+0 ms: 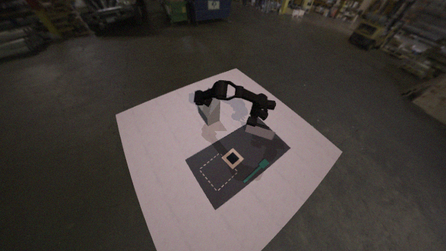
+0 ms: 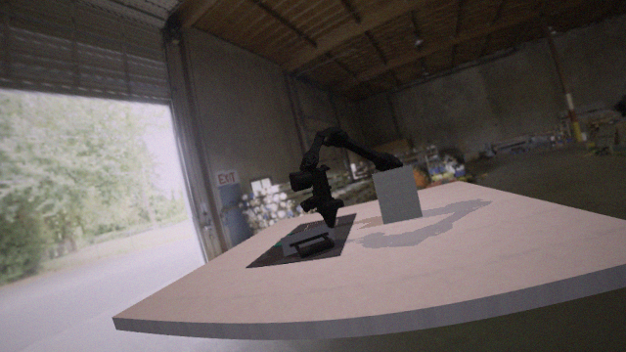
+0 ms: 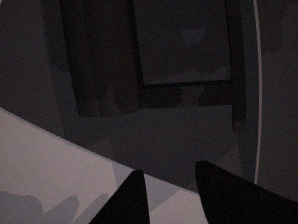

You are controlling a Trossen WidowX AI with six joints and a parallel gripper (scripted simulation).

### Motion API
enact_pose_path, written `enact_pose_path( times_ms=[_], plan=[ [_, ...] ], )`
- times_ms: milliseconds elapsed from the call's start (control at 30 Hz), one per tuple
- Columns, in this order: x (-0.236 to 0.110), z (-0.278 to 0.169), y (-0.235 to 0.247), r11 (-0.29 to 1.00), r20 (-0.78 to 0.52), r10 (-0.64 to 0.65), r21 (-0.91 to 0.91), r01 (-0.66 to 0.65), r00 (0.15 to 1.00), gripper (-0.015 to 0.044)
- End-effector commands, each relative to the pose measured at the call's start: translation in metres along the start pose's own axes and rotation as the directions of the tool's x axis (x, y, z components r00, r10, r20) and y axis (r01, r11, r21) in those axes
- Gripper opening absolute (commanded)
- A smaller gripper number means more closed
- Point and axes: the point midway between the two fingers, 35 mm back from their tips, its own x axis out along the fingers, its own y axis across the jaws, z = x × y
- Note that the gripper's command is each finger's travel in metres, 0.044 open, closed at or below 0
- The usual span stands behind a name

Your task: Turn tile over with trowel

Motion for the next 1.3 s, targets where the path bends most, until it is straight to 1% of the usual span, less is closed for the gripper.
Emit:
enact_pose_path(
  times_ms=[0, 1267],
  plan=[
    [0.001, 0.000, -0.006, 1.000, -0.001, -0.005, -0.006, 0.005, 1.000, 0.0100],
    [0.002, 0.000, -0.074, 1.000, -0.004, -0.009, -0.005, 0.009, 1.000, 0.0100]
  ],
)
